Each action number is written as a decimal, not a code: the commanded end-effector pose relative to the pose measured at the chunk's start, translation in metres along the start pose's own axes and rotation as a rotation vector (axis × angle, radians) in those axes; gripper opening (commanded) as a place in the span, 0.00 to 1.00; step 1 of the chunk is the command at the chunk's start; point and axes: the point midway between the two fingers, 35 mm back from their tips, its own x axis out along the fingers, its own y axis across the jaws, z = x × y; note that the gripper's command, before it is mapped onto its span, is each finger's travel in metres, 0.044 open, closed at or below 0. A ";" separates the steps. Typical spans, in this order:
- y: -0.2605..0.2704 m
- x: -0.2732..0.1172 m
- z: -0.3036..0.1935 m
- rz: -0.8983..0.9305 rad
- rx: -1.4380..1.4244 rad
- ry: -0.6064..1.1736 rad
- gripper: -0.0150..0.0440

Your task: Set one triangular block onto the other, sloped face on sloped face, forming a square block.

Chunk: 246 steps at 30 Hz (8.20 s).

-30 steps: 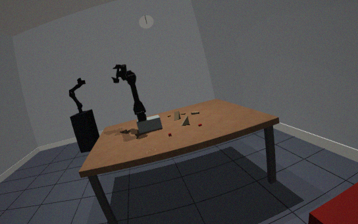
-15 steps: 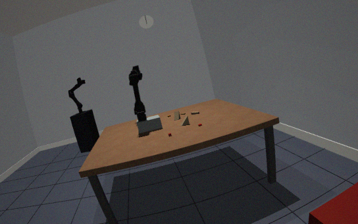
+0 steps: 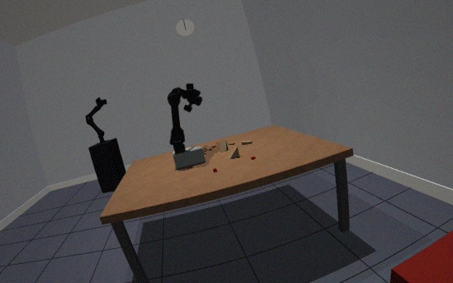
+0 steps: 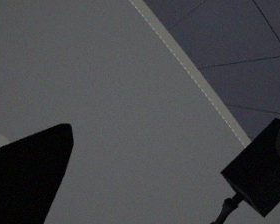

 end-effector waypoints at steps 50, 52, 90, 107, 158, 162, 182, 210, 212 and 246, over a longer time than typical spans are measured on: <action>-0.165 -0.541 0.451 0.076 1.994 -1.755 1.00; -0.174 -0.556 0.446 0.072 2.064 -1.780 1.00; -0.217 -0.548 0.465 0.049 2.080 -1.784 1.00; -0.242 -0.542 0.474 0.035 2.084 -1.784 1.00; -0.260 -0.538 0.474 0.071 2.077 -1.761 0.25; -0.261 -0.540 0.469 0.164 2.042 -1.705 0.25; -0.272 -0.549 0.437 0.628 1.797 -1.377 0.25; -0.300 -0.557 0.411 1.055 1.442 -0.984 0.39; -0.300 -0.557 0.411 1.055 1.442 -0.984 0.48; -0.224 -0.584 0.350 1.053 1.438 -0.981 1.00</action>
